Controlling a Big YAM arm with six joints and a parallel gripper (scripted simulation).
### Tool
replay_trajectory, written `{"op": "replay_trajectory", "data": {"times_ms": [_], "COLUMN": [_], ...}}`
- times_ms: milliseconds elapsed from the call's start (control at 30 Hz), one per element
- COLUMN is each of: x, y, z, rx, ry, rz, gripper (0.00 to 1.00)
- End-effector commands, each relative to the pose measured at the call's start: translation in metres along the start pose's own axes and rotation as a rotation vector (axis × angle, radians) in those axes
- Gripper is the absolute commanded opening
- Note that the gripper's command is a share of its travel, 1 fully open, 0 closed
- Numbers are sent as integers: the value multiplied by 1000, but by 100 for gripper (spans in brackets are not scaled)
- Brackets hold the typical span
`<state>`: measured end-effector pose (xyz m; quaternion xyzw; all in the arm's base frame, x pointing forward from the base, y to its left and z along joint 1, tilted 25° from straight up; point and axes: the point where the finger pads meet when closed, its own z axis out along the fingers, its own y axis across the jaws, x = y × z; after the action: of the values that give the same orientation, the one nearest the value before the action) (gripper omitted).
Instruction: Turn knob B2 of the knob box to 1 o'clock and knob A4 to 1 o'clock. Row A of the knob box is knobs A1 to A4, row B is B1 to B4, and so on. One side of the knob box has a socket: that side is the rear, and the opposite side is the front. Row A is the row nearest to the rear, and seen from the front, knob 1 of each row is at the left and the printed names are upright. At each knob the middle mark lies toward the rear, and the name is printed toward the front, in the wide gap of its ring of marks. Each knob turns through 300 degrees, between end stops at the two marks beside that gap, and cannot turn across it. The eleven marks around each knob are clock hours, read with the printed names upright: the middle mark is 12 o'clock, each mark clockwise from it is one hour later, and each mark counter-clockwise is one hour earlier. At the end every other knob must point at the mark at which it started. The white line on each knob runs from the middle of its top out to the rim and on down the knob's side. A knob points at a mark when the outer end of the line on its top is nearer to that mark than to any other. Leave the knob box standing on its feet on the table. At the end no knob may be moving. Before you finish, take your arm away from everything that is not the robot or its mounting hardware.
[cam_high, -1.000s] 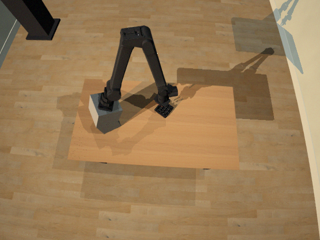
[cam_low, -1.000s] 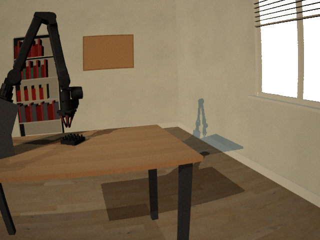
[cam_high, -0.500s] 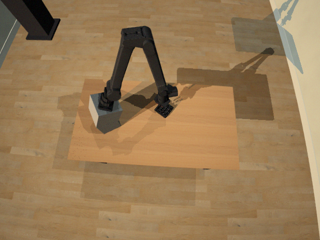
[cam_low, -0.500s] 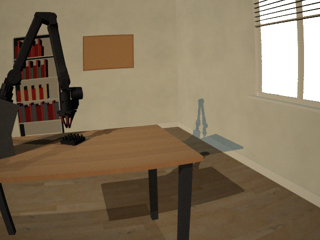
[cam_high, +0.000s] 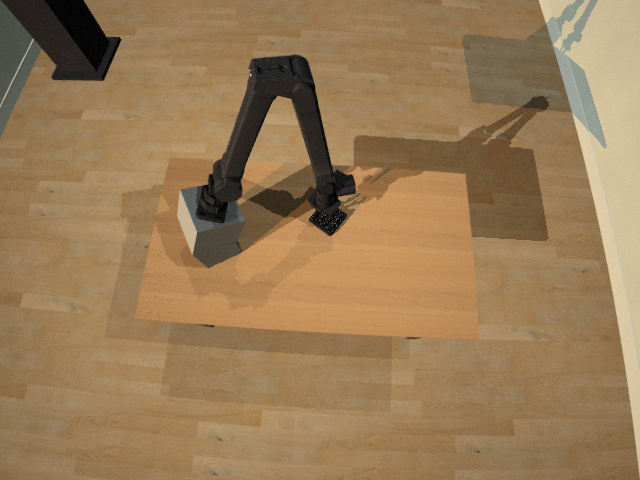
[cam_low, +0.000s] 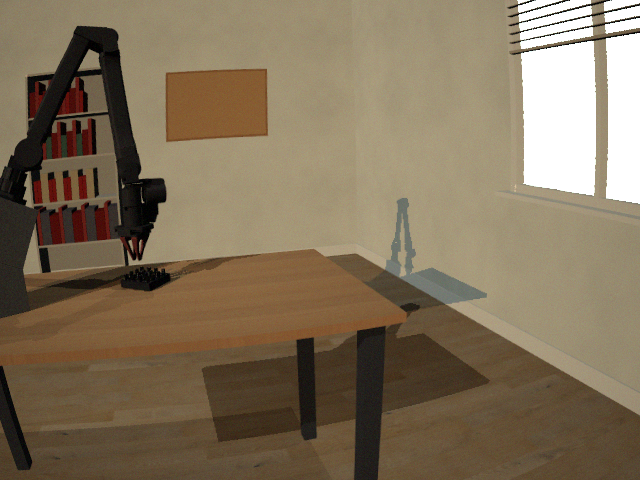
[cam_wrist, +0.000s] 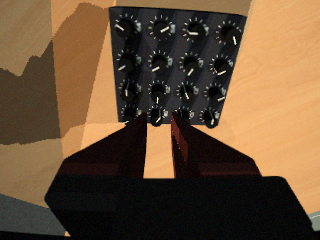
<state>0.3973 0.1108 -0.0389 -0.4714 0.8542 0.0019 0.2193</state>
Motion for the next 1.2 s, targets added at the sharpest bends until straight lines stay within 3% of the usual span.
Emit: {"op": "replay_trajectory", "data": {"times_ms": [0, 667, 1167], "x": [-10, -6, -7], "y": [-3, 0, 0], "z": [6, 28, 30], "rx": [8, 4, 4], "ry": [-13, -7, -8], "rz": [2, 4, 3], "gripper": [18, 18, 18]}}
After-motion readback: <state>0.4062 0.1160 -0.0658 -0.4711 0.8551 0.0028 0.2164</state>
